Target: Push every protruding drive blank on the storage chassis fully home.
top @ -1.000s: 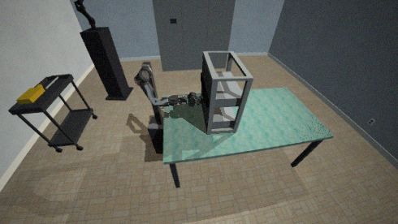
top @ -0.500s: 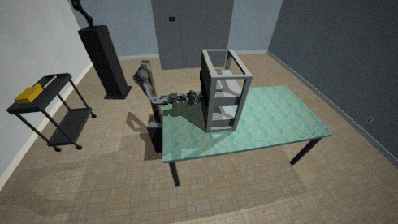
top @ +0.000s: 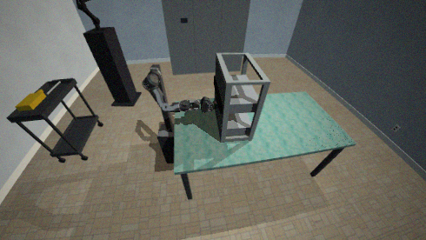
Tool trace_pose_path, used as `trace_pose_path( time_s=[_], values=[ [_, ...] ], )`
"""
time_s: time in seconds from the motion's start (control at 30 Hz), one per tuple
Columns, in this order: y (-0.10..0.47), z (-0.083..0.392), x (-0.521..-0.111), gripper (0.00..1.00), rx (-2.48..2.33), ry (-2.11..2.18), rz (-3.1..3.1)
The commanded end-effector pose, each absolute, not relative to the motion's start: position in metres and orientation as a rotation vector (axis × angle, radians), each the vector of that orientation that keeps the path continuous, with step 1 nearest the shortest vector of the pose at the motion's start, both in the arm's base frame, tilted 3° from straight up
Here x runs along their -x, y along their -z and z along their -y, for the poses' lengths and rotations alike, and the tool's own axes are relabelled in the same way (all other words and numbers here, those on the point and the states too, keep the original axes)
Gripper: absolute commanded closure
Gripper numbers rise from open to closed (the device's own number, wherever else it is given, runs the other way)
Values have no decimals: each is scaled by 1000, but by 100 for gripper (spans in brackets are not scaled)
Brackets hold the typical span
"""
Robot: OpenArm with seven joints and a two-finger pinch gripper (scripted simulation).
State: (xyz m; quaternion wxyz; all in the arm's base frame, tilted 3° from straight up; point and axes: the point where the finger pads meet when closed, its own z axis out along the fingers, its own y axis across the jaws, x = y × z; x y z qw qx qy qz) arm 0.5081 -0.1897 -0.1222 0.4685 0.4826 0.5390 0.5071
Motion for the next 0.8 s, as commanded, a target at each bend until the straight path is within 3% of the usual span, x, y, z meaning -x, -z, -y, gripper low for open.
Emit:
trace_pose_path(
  time_s=[0.0,0.77],
  values=[
    [90,179,-512,100,-1100,-1322,-1268],
    [82,176,-514,100,-1100,-1322,-1268]
  ],
)
